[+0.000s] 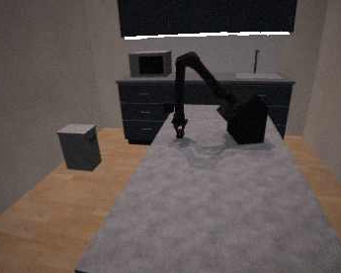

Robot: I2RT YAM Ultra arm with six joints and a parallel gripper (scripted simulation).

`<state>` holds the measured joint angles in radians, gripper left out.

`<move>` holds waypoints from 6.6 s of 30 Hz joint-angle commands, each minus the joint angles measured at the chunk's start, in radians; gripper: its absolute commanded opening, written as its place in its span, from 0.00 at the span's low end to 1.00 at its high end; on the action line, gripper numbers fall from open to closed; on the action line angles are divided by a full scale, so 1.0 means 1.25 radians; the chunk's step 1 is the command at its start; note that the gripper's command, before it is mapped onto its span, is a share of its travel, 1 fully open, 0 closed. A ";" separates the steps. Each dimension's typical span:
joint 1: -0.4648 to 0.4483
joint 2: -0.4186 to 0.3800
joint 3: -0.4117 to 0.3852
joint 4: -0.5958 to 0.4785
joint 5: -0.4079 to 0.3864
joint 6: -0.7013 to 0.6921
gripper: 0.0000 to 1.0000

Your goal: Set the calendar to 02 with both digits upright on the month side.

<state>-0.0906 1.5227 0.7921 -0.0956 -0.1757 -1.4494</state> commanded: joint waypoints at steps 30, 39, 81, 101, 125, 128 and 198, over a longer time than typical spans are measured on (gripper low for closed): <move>-0.066 -0.298 0.026 -0.326 -0.045 -0.050 0.27; -0.068 -0.297 0.026 -0.326 -0.046 -0.045 0.27; -0.458 -0.087 0.087 -0.303 -0.286 0.873 0.27; -0.449 -0.074 0.083 -0.283 -0.281 0.883 0.27; -0.334 0.142 0.074 -0.007 -0.215 0.989 0.27; -0.330 0.153 0.076 0.003 -0.213 0.993 0.27; -0.330 0.158 0.083 0.001 -0.213 0.991 0.27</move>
<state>-0.4992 1.7252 0.8928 -0.0952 -0.4412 -0.2104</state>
